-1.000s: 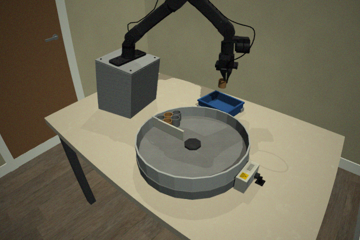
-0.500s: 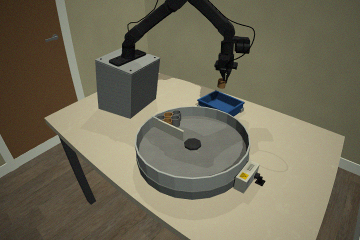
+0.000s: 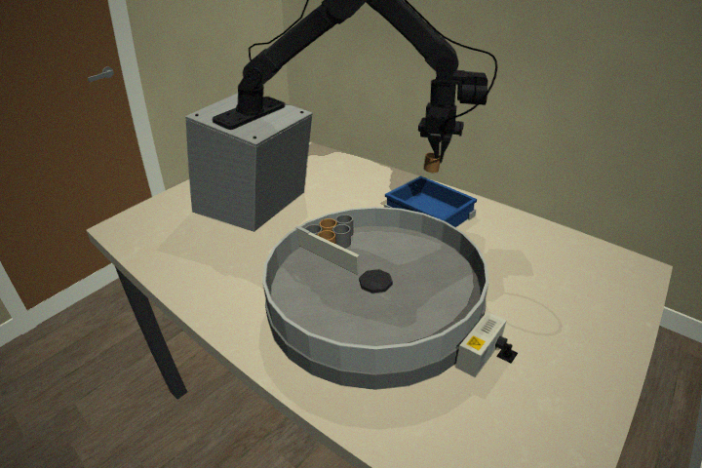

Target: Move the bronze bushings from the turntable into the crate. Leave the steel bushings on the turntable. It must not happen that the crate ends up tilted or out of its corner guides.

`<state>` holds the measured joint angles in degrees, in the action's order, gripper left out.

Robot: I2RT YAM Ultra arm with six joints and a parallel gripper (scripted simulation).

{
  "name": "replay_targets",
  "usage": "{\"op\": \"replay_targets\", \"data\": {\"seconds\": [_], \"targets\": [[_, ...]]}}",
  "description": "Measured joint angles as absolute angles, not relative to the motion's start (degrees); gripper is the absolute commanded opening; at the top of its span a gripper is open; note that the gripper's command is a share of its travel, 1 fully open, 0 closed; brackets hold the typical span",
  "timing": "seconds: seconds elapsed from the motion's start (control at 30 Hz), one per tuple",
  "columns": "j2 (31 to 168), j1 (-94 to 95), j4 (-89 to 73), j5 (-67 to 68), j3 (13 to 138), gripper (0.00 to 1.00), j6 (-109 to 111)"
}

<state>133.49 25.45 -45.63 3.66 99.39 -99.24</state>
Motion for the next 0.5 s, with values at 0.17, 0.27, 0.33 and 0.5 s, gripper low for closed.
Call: {"op": "replay_targets", "data": {"seconds": [0.17,0.27,0.33,0.5], "targets": [[133.5,25.5,-45.6,3.7,99.4,0.0,-99.2],[133.5,25.5,-45.6,3.7,99.4,0.0,-99.3],[133.9,25.5,-45.7,3.7,99.7,0.0,-99.3],[134.0,25.5,-46.1,3.7,100.1,0.0,-99.4]]}}
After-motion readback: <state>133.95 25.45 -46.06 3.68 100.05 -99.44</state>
